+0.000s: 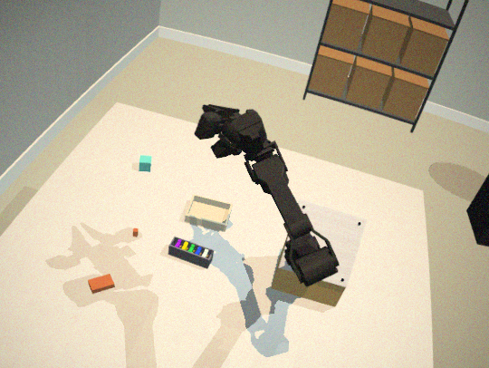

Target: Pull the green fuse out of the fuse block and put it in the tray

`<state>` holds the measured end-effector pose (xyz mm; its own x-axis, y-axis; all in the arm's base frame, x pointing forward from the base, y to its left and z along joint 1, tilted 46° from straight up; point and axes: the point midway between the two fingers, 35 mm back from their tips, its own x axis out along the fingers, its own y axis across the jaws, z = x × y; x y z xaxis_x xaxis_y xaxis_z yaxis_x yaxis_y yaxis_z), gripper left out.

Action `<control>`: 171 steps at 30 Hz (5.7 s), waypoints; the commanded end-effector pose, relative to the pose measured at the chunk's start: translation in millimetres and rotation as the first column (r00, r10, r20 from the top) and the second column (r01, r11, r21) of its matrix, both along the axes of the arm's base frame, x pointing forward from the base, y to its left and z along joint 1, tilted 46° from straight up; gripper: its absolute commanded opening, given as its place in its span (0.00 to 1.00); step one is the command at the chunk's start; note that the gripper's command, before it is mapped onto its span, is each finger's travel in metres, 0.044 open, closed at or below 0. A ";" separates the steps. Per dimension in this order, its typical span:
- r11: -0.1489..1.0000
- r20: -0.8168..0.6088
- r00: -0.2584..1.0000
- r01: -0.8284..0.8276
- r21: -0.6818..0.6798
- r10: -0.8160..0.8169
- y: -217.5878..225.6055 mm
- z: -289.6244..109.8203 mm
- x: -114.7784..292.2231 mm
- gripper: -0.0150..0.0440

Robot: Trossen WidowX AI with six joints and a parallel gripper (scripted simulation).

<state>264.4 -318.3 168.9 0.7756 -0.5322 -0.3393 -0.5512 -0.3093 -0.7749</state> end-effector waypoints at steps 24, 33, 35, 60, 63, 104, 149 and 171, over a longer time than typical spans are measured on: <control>-0.584 -0.572 0.694 0.264 0.768 -0.437 152.5 -132.1 62.6 0.38; -0.911 -0.886 0.376 0.197 0.363 -0.271 197.7 -152.4 59.0 0.38; -0.951 -0.933 0.293 0.158 0.265 -0.211 207.4 -155.8 59.3 0.38; -0.849 -0.753 -0.482 -0.494 -0.188 0.447 295.4 -175.0 45.4 0.38; -0.849 -0.753 -0.482 -0.494 -0.188 0.447 295.4 -175.2 43.9 0.38; -0.849 -0.753 -0.482 -0.494 -0.189 0.448 311.3 -193.4 44.9 0.38; -0.851 -0.754 -0.483 -0.490 -0.188 0.445 322.0 -203.6 46.0 0.25; -0.851 -0.754 -0.483 -0.491 -0.187 0.445 314.1 -196.4 45.0 0.25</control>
